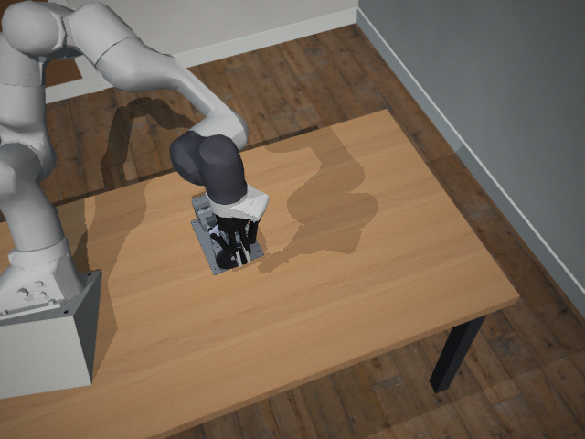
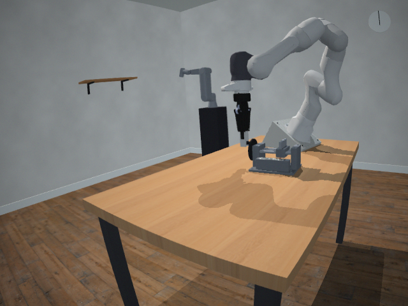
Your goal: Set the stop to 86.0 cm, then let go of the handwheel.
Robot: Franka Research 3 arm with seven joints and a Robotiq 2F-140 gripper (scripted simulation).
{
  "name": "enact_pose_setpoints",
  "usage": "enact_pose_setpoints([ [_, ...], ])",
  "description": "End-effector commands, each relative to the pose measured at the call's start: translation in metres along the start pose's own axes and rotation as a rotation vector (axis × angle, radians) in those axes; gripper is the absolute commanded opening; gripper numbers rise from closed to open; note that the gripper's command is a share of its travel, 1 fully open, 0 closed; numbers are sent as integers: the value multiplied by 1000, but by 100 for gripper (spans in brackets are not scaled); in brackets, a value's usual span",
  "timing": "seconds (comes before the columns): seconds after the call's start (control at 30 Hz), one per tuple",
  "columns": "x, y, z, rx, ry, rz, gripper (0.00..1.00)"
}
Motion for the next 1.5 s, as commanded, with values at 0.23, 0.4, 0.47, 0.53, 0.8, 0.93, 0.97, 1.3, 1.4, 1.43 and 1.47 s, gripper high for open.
enact_pose_setpoints([
  [0.23, 4, 18, -2, -8, -3, -5, 4],
  [0.4, 5, 23, -1, -8, -3, -5, 4],
  [0.47, 6, 25, 0, -8, -3, -5, 4],
  [0.53, 7, 28, 1, -8, -3, -5, 4],
  [0.8, 9, 39, 9, -7, -3, -5, 4],
  [0.93, 10, 42, 12, -8, -3, -5, 4],
  [0.97, 10, 43, 14, -7, -3, -5, 4],
  [1.3, 11, 48, 39, -8, -3, -5, 4],
  [1.4, 11, 47, 45, -8, -3, -5, 4],
  [1.43, 11, 46, 47, -8, -3, -5, 4],
  [1.47, 11, 46, 47, -8, -3, -5, 4],
])
Point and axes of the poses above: the point where the finger pads meet when closed, its own z axis out along the fingers, its own y axis across the jaws, x = y × z, the point moved 6 cm from there along -z, back along the fingers, and after that the axes turned 13 degrees about z, right-handed, at the moved point
